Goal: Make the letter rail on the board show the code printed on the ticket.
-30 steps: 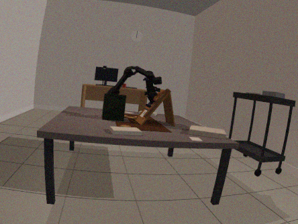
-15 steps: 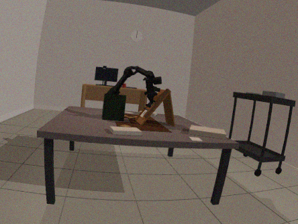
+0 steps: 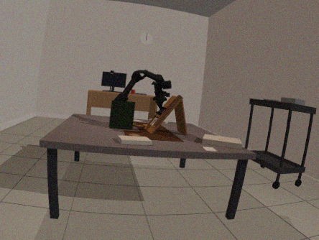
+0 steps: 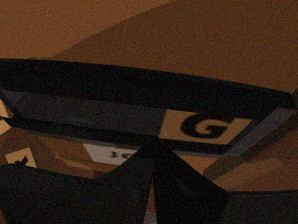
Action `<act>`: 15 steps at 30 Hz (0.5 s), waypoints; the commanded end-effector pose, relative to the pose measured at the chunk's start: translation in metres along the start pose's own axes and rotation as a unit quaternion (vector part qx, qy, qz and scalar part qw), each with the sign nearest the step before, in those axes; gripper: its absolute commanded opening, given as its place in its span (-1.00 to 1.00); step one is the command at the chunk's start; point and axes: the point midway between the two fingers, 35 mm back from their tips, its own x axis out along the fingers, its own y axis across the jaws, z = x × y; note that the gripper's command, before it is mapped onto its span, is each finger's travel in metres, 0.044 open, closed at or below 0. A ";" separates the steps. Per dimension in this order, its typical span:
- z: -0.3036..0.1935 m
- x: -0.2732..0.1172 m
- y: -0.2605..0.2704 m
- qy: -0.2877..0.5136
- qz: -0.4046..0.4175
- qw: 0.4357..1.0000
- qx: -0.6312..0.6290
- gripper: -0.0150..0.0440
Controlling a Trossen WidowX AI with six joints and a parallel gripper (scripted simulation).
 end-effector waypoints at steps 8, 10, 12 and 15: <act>-0.007 -0.008 0.000 0.001 -0.002 1.000 -0.001 -0.49; -0.007 -0.012 0.001 -0.006 0.001 1.000 -0.023 -0.31; -0.013 -0.026 0.005 -0.022 0.004 0.996 -0.090 -0.14; -0.022 -0.049 0.012 -0.051 0.002 0.979 -0.200 0.13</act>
